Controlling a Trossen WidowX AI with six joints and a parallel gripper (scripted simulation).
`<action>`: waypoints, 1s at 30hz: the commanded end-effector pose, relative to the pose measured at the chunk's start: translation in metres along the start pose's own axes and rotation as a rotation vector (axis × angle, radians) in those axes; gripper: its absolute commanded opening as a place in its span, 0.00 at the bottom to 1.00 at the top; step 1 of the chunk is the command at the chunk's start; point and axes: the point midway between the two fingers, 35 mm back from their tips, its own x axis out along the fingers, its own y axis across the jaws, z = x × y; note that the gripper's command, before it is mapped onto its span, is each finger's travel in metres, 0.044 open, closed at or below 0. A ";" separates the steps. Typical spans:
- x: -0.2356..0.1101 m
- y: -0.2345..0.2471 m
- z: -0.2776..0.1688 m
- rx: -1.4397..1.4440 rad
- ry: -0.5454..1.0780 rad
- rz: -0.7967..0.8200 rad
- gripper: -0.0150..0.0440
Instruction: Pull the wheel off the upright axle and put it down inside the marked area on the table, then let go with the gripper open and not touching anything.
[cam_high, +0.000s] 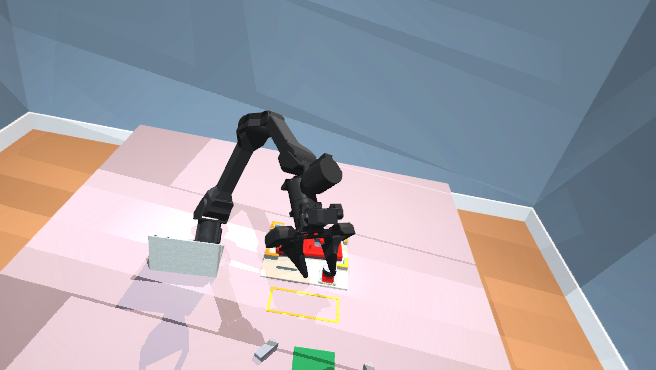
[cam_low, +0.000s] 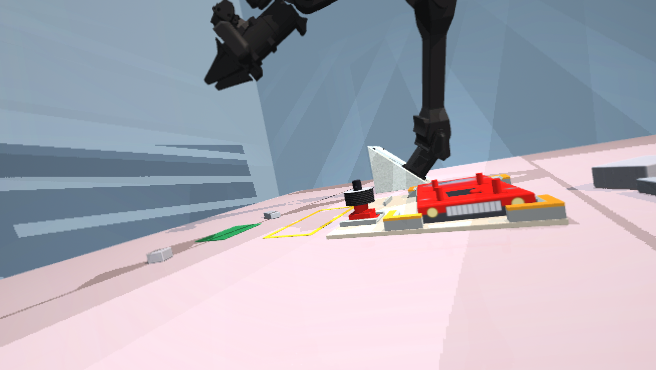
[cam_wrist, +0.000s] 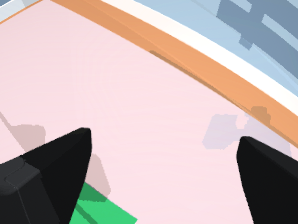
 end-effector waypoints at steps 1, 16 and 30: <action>0.001 0.053 -0.036 -0.204 0.176 0.108 0.76; -0.061 0.189 -0.171 -0.750 0.704 0.521 0.76; -0.091 0.214 -0.208 -0.863 0.843 0.654 0.76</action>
